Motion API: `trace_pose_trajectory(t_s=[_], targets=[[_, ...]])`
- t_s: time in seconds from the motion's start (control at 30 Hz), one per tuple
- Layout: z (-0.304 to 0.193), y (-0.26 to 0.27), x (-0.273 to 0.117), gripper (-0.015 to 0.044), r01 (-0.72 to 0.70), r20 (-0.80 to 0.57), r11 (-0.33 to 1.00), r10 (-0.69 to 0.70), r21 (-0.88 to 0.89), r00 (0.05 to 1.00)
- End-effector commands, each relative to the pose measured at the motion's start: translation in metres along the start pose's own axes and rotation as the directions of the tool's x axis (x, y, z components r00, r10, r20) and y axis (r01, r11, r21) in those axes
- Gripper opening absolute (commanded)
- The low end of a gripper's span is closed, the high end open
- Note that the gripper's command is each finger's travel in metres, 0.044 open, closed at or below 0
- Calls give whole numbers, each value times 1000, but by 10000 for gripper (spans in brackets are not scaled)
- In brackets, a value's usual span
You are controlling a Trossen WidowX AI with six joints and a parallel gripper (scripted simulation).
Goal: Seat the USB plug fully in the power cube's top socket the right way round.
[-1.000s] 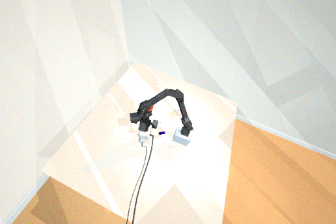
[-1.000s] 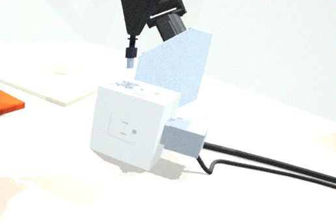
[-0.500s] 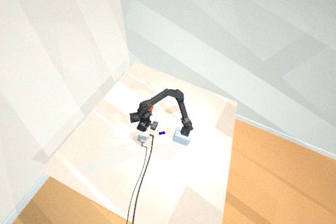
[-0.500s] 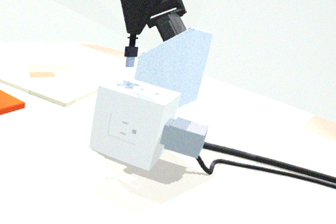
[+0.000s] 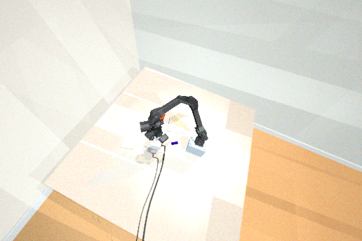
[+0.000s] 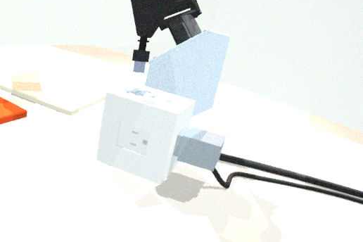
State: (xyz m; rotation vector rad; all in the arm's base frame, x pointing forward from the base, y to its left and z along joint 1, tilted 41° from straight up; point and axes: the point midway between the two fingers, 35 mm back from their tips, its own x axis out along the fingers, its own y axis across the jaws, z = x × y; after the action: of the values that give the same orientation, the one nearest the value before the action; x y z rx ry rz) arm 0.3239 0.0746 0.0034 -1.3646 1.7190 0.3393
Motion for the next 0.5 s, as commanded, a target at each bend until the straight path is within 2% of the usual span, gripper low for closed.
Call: trace_pose_trajectory(t_s=[0.0,0.47], targets=[[0,0,0,0,0,0,993,0,118,1000],[0,0,0,0,0,0,885,0,466,1000]])
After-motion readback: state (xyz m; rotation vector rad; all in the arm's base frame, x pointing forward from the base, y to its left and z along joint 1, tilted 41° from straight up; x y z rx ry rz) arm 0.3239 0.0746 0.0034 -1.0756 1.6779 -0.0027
